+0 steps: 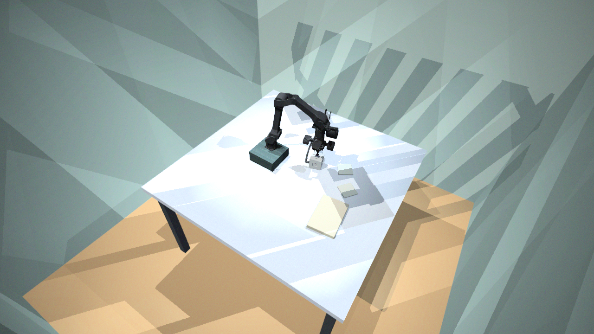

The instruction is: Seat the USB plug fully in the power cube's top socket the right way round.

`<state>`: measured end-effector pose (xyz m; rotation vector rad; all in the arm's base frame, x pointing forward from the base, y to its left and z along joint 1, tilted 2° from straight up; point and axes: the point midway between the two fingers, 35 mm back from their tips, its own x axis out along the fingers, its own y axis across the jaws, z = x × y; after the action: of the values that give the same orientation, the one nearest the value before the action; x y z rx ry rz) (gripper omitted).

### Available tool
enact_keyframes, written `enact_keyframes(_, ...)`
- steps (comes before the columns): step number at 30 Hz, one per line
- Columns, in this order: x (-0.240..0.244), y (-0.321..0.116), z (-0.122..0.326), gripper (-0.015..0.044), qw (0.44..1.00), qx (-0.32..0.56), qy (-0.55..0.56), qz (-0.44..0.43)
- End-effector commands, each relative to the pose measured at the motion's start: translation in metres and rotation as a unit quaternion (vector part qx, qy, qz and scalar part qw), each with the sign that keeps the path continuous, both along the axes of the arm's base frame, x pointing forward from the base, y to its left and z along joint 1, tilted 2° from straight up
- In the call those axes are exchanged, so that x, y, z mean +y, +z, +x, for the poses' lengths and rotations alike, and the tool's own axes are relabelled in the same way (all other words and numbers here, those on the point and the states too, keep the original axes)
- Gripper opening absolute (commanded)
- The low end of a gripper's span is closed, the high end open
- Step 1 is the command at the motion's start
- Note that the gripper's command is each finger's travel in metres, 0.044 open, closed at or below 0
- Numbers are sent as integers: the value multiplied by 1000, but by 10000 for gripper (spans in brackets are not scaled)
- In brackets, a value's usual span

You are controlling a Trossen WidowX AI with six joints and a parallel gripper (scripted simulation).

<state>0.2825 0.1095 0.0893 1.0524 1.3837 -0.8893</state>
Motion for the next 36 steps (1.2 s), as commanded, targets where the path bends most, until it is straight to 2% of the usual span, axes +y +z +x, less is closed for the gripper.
enact_keyframes(1, 1, -1, 0, 0, 1000, 1, 3, 2)
enact_keyframes(36, 1, -5, 0, 0, 1000, 1, 3, 2)
